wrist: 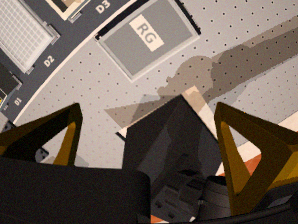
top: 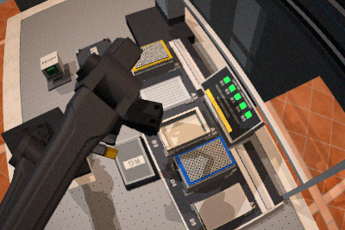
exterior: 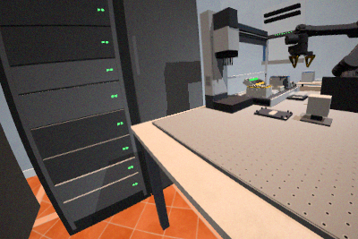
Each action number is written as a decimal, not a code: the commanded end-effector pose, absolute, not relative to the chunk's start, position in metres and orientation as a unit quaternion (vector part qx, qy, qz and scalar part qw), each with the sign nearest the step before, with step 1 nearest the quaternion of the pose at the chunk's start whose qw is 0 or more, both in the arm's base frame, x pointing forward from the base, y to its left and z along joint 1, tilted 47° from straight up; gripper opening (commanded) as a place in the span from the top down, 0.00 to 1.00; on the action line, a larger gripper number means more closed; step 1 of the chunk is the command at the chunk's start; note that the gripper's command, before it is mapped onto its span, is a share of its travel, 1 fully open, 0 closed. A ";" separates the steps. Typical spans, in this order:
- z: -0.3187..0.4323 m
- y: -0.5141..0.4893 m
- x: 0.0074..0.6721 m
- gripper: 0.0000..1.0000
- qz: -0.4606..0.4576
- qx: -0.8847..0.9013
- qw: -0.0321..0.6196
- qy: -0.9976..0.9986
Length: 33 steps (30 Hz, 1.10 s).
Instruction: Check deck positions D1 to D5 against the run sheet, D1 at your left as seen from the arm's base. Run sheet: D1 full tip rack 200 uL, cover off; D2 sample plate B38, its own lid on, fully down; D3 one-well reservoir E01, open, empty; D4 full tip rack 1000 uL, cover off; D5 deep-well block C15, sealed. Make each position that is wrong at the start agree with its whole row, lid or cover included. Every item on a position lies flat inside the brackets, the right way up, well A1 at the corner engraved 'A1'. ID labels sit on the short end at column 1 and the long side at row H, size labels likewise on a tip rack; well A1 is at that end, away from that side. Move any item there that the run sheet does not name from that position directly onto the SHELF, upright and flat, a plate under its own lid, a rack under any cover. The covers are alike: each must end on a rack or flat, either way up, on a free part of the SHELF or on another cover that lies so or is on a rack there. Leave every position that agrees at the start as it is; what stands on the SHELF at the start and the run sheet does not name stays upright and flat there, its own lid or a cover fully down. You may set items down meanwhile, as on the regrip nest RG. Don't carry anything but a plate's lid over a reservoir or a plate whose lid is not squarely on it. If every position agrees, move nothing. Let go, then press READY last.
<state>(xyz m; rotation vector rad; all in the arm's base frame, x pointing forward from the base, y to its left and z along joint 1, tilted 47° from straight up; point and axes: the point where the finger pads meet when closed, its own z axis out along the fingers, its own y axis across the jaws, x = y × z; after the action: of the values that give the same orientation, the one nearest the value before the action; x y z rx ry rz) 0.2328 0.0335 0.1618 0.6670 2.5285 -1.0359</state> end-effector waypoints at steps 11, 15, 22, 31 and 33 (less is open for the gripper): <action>0.171 0.039 0.236 0.00 -0.332 0.353 0.218 0.847; 0.171 0.039 0.236 0.00 -0.323 0.387 0.231 0.832; 0.170 0.039 0.236 0.00 -0.311 0.428 0.247 0.812; 0.174 0.043 0.256 0.00 -0.283 0.488 0.269 0.780; 0.161 0.038 0.242 0.00 -0.296 0.487 0.269 0.776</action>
<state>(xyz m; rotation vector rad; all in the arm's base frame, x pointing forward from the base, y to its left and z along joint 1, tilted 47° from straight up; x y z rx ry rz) 0.2396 0.0339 0.1646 1.2496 2.1575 -0.8345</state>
